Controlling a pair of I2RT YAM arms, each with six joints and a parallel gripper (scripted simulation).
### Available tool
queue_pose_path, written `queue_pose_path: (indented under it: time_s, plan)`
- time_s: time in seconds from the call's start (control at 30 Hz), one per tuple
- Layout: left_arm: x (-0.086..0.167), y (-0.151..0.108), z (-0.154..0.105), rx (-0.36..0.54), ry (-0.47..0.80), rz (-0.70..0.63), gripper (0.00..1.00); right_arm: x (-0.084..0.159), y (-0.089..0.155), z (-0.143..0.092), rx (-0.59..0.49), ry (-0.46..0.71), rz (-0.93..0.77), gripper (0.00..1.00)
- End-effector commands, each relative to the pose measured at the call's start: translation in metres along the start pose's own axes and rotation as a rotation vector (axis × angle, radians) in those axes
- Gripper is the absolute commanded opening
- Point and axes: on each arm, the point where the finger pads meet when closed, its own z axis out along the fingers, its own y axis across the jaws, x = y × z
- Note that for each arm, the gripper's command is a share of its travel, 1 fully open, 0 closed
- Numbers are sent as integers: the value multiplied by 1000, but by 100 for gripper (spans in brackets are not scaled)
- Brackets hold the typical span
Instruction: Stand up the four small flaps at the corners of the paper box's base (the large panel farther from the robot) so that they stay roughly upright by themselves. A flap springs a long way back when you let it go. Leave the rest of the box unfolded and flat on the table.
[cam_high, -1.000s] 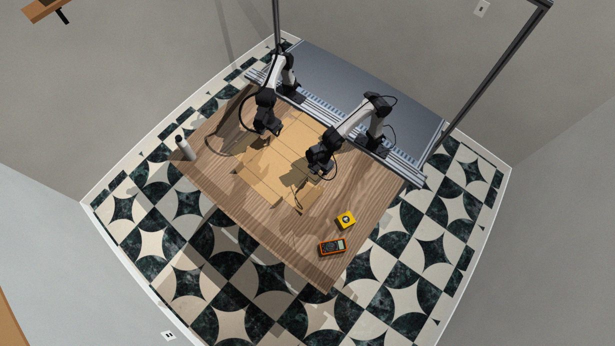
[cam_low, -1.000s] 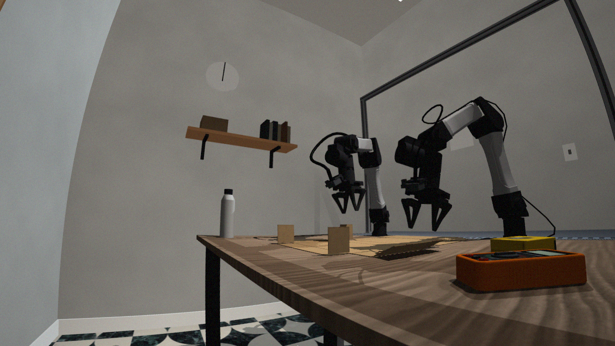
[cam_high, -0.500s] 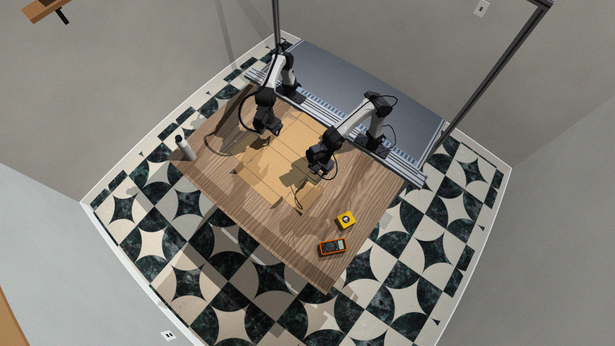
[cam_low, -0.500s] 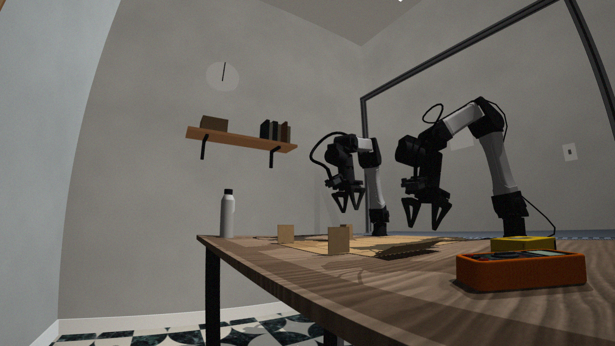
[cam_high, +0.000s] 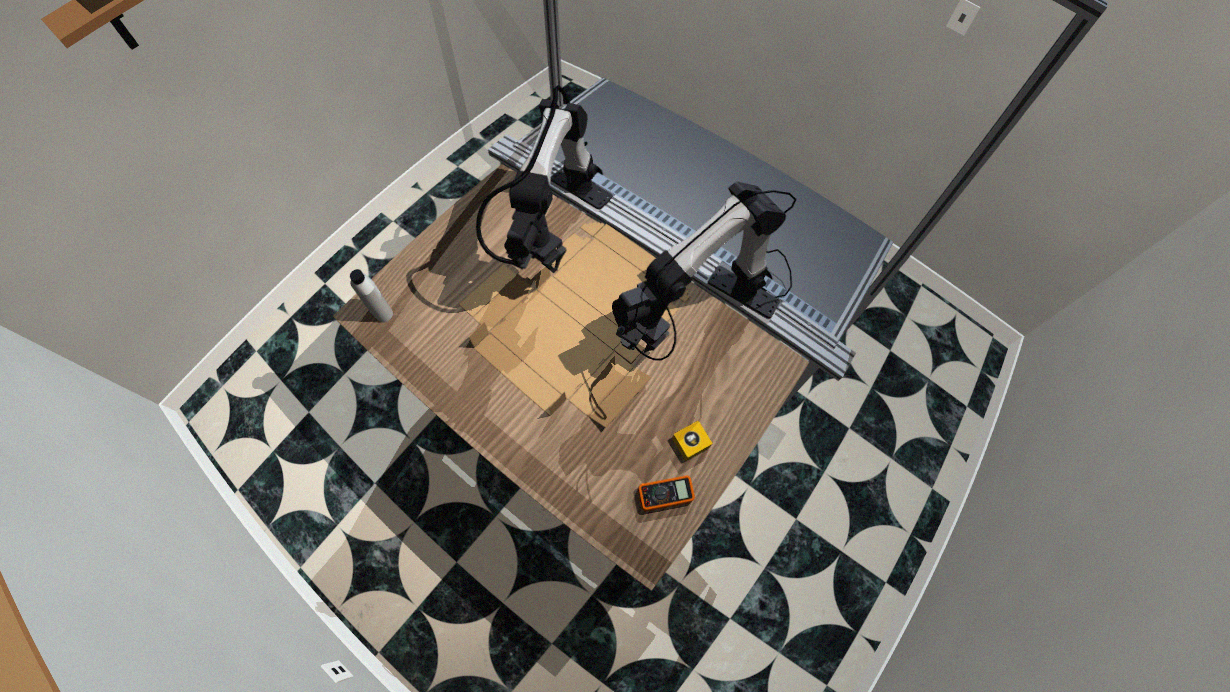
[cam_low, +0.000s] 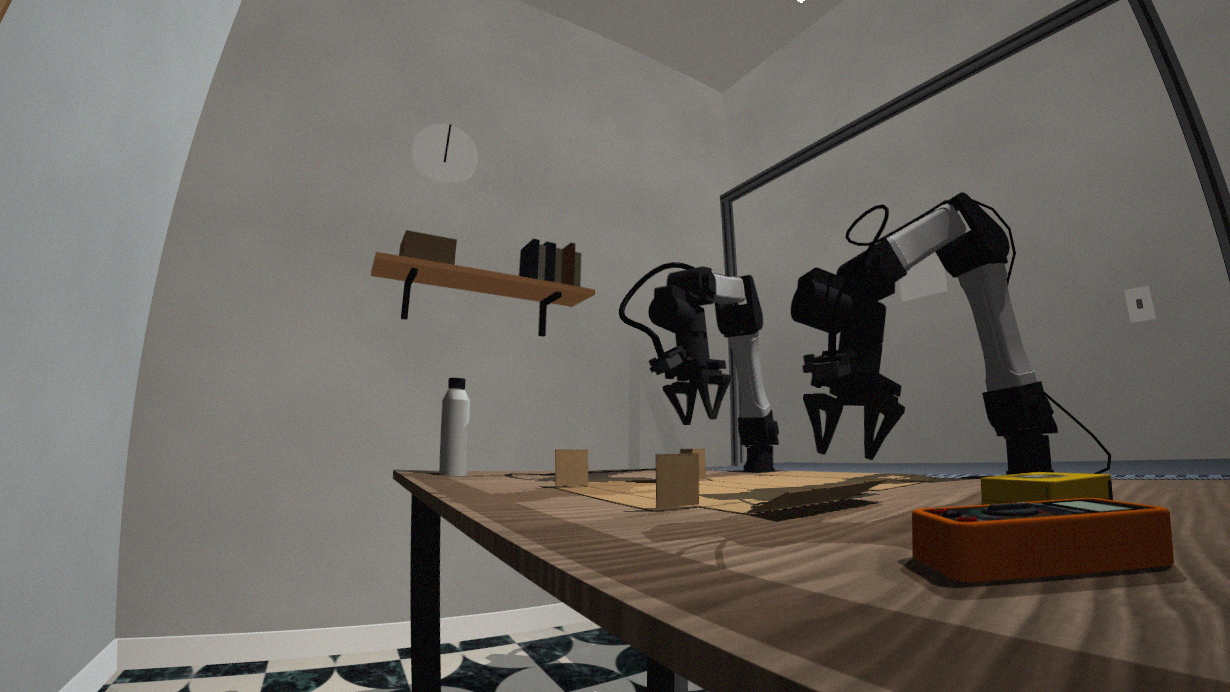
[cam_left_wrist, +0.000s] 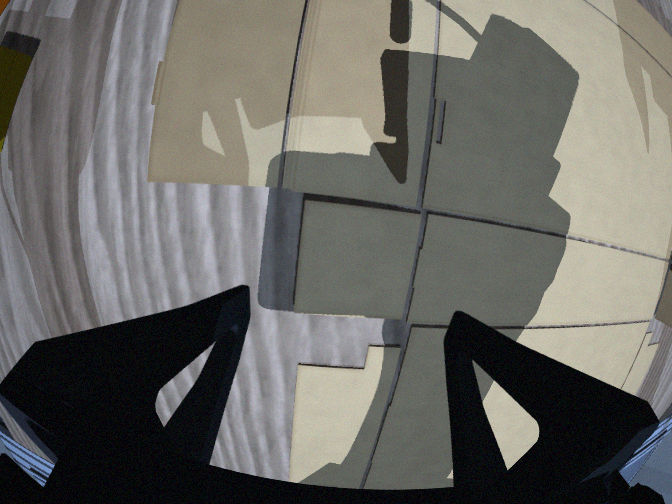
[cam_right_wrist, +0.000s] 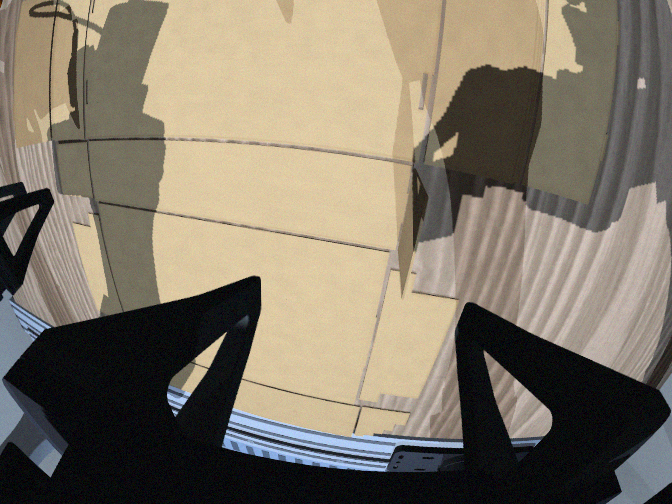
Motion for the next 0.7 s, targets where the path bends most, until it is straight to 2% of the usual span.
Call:
queue_pose_path:
  time_s: [0.0, 0.67]
  plan:
    - [-31, -3, -25, 28, -115, 1, 76, -4, 2, -28, -42, -56, -6, 76]
    - [-32, -3, -27, 30, -116, 1, 76, -4, 2, -29, -42, -56, -7, 76]
